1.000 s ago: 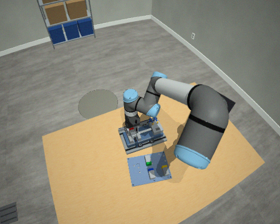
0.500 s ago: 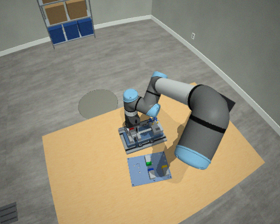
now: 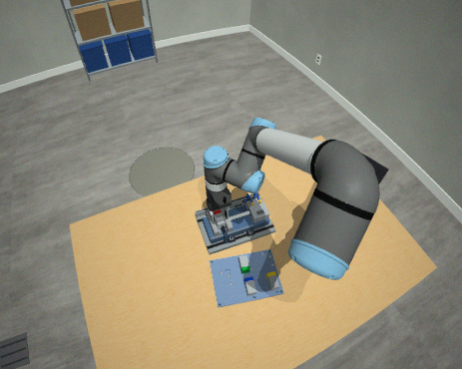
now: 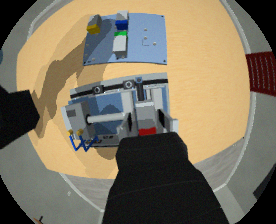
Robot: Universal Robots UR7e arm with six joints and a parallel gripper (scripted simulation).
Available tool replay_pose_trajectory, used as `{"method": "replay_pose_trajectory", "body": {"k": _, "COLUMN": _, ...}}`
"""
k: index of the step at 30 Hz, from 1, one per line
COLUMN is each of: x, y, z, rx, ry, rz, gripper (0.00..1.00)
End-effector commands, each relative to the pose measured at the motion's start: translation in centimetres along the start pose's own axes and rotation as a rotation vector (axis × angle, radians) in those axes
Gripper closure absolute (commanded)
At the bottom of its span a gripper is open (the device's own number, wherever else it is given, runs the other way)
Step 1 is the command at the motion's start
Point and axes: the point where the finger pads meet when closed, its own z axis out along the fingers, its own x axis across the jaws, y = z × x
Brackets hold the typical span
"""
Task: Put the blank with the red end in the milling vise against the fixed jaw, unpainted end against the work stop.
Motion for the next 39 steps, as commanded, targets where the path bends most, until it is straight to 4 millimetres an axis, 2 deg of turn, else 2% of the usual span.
{"method": "replay_pose_trajectory", "body": {"k": 1, "x": 0.07, "y": 0.11, "z": -0.2, "rx": -0.002, "ry": 0.002, "rz": 0.0, "gripper": 0.0}}
{"method": "replay_pose_trajectory", "body": {"k": 39, "x": 0.04, "y": 0.08, "z": -0.54, "rx": -0.002, "ry": 0.002, "rz": 0.0, "gripper": 0.0}}
